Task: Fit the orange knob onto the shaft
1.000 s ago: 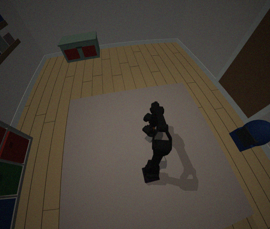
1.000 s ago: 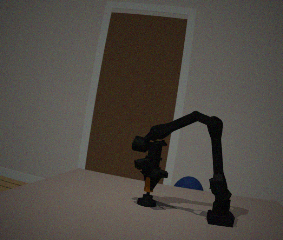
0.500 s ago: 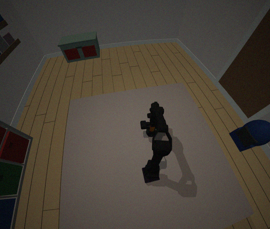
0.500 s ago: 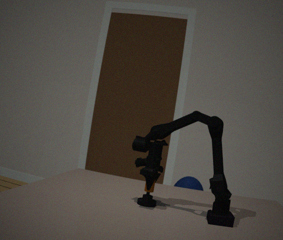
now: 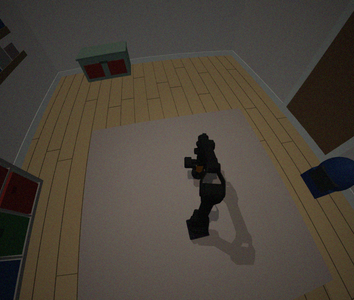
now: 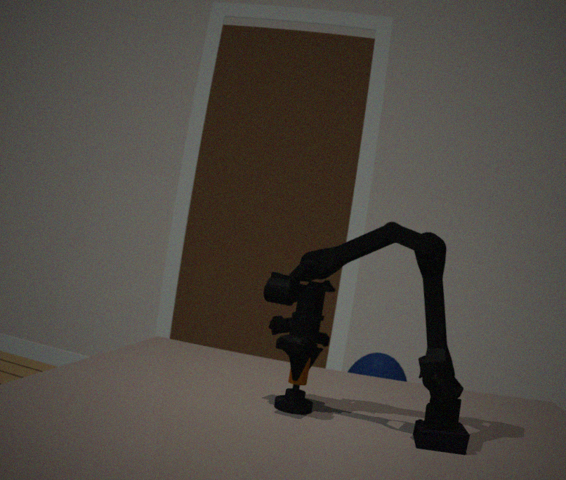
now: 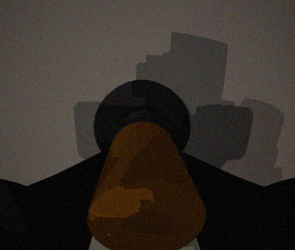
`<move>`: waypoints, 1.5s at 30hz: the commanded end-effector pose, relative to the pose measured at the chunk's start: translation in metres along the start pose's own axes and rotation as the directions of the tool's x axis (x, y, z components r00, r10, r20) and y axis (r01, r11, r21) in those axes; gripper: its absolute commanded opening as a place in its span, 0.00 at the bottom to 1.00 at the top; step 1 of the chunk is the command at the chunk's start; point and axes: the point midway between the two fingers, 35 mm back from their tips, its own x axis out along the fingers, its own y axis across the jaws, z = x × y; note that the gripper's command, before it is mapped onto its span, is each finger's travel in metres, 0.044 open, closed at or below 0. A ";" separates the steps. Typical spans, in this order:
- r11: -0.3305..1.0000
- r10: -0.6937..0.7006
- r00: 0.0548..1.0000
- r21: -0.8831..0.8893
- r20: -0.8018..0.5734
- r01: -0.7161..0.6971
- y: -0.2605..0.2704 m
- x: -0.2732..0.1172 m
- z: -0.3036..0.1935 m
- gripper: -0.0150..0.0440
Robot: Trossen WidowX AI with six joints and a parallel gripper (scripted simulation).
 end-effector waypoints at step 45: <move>1.000 -0.001 1.000 -0.015 0.003 0.001 0.000 0.003 -0.002 0.25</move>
